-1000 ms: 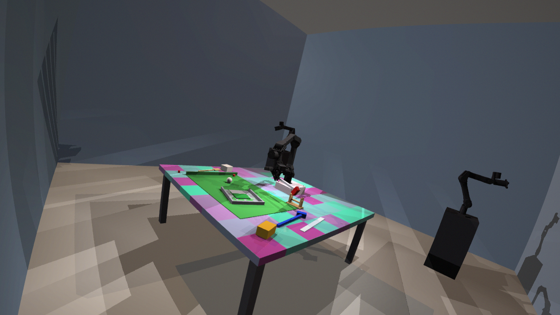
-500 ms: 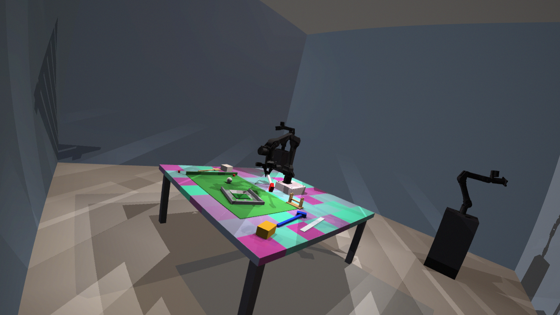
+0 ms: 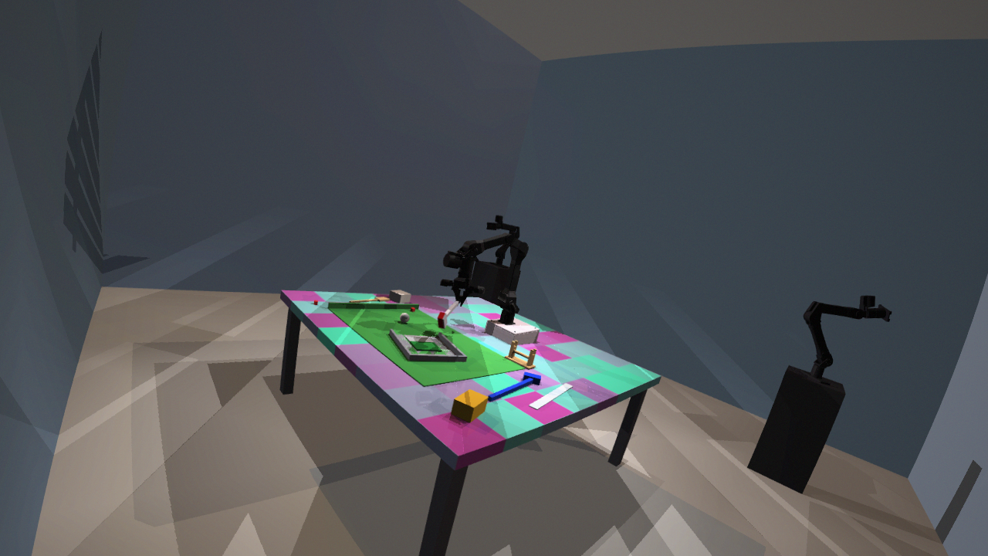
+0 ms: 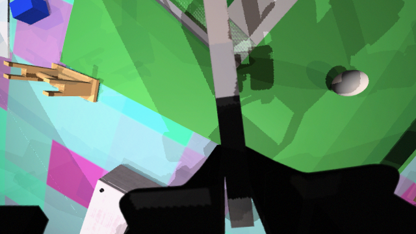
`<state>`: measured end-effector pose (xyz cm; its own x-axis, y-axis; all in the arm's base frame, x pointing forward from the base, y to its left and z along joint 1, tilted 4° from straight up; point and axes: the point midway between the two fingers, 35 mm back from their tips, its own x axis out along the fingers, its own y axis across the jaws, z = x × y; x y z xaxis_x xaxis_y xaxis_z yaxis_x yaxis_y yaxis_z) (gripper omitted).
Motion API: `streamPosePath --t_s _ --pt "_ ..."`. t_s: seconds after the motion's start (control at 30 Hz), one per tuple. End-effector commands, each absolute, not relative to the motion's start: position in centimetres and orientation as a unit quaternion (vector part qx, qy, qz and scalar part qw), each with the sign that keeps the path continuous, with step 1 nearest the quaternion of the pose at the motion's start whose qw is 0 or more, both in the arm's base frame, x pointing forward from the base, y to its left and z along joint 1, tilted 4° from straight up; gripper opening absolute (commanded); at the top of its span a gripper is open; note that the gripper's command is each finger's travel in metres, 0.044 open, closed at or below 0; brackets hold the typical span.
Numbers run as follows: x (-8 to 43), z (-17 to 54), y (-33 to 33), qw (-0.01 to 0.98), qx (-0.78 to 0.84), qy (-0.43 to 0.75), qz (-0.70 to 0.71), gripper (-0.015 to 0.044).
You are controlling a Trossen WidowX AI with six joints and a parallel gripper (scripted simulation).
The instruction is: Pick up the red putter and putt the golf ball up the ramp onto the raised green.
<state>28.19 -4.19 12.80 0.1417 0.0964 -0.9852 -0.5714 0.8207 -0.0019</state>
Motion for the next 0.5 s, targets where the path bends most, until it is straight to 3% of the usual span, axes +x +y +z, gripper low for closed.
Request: streamPosePath --t_s 0.0,0.47 --pt "28.1 13.2 -6.3 0.740 -0.166 0.623 0.193 0.0000" --pt "26.2 13.5 -13.5 0.751 -0.045 0.657 0.057 0.0000"
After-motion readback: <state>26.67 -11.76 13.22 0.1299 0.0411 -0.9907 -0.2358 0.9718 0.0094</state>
